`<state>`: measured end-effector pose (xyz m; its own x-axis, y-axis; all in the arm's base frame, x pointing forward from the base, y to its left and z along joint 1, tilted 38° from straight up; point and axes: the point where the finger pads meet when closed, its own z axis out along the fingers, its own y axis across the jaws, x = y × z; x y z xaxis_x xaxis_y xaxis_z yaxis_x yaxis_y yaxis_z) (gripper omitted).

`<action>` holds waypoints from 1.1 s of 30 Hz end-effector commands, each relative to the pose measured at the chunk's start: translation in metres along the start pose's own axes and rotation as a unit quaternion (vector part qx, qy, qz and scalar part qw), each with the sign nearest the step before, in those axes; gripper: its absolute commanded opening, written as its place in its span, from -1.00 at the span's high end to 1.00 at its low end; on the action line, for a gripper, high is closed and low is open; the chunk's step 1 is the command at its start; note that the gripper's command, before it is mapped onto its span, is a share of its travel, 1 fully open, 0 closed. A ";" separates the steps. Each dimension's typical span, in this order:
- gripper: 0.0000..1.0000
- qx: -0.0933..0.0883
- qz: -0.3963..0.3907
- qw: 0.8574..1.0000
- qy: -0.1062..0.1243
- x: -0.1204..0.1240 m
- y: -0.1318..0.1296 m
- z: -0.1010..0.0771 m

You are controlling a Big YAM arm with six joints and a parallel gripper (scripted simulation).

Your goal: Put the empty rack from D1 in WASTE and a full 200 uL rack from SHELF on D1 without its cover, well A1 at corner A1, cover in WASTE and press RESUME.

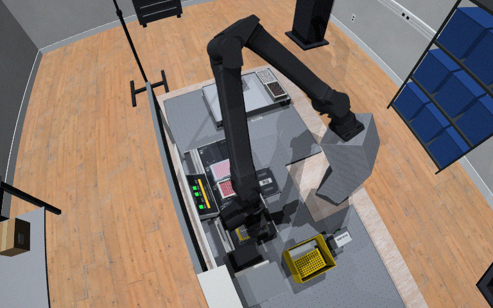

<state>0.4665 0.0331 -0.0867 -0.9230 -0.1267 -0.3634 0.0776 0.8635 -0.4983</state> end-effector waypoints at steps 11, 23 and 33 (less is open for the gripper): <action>-1.00 -0.002 0.000 1.000 -0.005 -0.002 0.008 -0.026; -1.00 -0.004 0.005 1.000 -0.014 -0.009 0.005 -0.053; -1.00 -0.005 0.008 1.000 -0.016 -0.012 0.005 -0.067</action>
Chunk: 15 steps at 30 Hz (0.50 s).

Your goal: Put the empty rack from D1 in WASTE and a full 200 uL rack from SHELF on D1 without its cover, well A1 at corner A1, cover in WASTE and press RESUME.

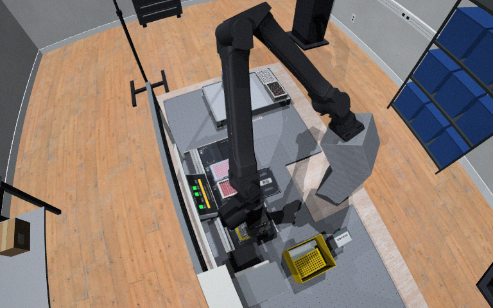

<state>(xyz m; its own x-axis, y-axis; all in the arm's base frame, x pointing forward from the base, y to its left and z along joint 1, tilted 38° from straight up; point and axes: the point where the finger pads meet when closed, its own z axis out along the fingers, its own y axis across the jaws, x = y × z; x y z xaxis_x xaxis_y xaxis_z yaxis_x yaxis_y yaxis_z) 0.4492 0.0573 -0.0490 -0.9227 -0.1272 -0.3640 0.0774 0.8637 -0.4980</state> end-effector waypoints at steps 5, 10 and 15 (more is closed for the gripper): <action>-1.00 -0.005 0.007 1.000 -0.015 -0.010 0.004 -0.027; -1.00 -0.005 0.007 1.000 -0.015 -0.010 0.004 -0.034; -1.00 -0.005 0.008 1.000 -0.016 -0.011 0.005 -0.041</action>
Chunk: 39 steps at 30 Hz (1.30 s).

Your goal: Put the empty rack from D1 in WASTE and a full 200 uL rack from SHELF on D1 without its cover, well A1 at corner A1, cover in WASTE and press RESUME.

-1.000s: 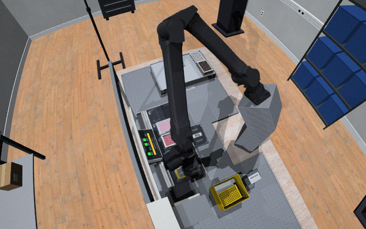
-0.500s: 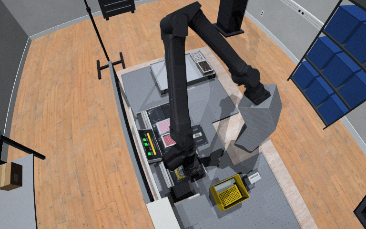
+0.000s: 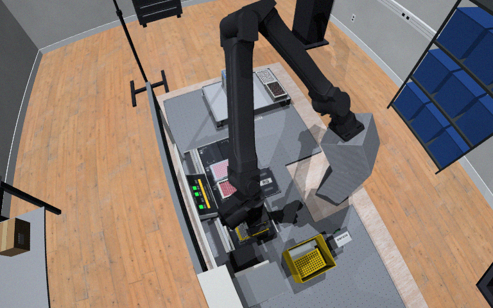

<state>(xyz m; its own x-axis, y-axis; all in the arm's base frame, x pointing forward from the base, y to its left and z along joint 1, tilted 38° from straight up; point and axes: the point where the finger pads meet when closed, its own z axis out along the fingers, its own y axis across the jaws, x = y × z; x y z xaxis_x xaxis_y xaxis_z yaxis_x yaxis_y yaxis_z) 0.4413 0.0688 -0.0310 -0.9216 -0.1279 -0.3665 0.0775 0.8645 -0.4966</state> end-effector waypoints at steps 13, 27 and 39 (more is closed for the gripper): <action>-1.00 -0.007 0.013 1.000 -0.022 -0.020 0.005 -0.039; -1.00 -0.008 0.012 1.000 -0.020 -0.017 0.005 -0.062; -1.00 -0.003 0.009 1.000 -0.010 -0.011 0.002 -0.052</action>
